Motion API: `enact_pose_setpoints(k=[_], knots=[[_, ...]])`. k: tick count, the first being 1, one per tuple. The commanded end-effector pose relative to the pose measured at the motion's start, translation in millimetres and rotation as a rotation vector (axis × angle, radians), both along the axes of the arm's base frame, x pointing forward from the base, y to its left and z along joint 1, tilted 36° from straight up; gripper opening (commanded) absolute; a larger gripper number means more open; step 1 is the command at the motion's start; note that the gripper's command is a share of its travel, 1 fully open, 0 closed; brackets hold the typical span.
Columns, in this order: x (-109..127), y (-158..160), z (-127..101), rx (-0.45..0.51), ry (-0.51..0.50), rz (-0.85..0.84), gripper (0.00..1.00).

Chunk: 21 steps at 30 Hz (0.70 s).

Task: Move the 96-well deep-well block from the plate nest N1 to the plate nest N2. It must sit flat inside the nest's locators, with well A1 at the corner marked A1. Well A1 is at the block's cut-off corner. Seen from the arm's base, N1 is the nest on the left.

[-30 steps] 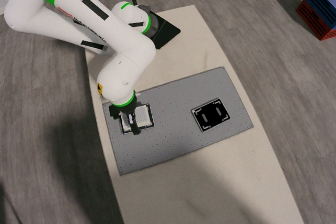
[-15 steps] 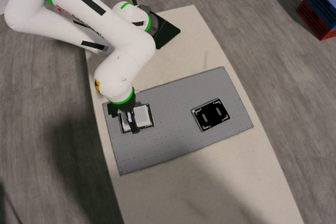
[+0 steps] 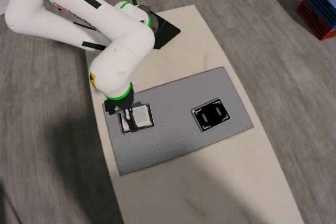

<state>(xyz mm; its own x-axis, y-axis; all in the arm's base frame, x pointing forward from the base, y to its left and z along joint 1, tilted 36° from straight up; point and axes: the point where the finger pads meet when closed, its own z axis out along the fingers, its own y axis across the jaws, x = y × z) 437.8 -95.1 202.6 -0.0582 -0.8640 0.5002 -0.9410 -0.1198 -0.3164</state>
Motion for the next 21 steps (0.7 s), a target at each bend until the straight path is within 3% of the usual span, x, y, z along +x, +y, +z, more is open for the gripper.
enact_pose_setpoints(k=[1,21], knots=[[-2.7,4.8,7.9,0.000,-0.002,0.000,1.00],[-5.7,9.2,15.1,0.000,-0.002,0.000,1.00]])
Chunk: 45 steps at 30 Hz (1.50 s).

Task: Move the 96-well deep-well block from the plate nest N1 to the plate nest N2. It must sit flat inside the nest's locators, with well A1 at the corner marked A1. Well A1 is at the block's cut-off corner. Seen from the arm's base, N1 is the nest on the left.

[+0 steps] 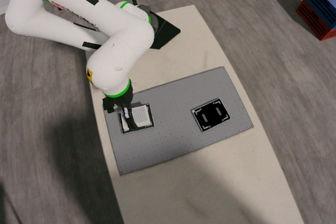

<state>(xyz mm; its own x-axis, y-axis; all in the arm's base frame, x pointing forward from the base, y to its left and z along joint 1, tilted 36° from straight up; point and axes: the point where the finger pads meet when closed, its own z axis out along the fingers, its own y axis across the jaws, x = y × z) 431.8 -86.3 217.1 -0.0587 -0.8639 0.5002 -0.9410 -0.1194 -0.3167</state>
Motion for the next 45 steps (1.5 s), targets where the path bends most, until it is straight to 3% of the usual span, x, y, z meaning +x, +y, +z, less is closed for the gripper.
enact_pose_setpoints(k=[1,45], knots=[[0.3,0.3,0.6,0.000,-0.001,0.001,1.00],[29.0,105.0,-50.9,0.000,-0.001,0.001,1.00]])
